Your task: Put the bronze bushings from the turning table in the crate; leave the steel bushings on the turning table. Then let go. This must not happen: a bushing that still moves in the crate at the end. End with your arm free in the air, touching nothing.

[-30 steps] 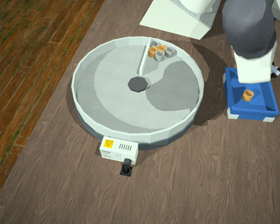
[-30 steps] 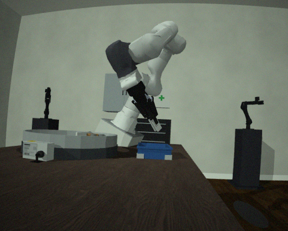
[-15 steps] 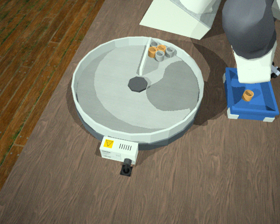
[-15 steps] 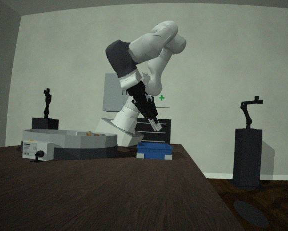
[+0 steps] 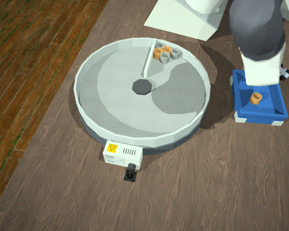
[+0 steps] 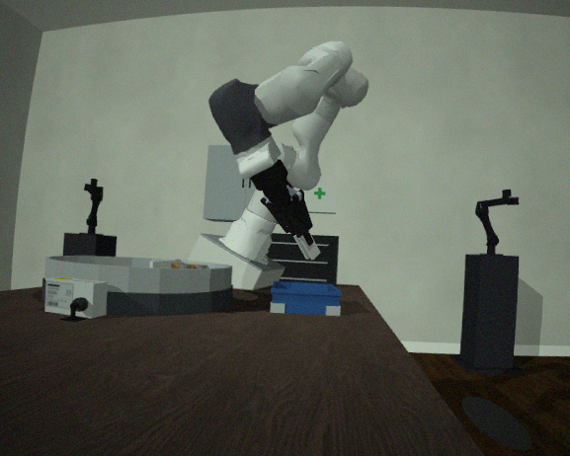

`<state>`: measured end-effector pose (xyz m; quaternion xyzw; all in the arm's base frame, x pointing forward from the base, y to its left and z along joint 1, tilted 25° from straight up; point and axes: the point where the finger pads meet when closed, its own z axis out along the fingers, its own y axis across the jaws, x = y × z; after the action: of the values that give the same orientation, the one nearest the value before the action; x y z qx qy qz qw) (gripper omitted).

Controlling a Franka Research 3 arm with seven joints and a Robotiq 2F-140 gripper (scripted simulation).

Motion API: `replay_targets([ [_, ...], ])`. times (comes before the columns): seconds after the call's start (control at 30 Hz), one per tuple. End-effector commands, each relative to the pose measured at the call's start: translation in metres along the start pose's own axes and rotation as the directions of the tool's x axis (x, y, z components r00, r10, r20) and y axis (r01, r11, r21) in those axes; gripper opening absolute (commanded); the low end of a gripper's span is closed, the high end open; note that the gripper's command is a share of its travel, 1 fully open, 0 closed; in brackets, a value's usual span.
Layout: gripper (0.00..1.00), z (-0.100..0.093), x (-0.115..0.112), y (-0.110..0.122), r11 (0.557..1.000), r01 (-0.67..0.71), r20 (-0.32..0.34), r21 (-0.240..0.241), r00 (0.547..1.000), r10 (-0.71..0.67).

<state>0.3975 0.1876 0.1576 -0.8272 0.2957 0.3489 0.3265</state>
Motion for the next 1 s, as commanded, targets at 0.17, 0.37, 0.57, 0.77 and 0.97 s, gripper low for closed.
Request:
replay_targets([
  [0.17,0.07,0.0,-0.001,0.001,1.0,-0.006,0.003,-0.001,1.0,0.006],
  [0.37,0.07,0.0,-0.001,0.001,1.0,-0.006,0.003,-0.001,1.0,0.006],
  [0.57,0.07,0.0,-0.001,0.001,1.0,-0.006,0.003,-0.001,1.0,0.006],
  [0.77,0.06,-0.002,0.001,0.006,1.0,-0.014,0.003,0.005,1.0,0.014],
  [0.97,0.06,-0.012,0.014,0.041,0.996,-0.068,0.006,0.051,0.998,0.068],
])
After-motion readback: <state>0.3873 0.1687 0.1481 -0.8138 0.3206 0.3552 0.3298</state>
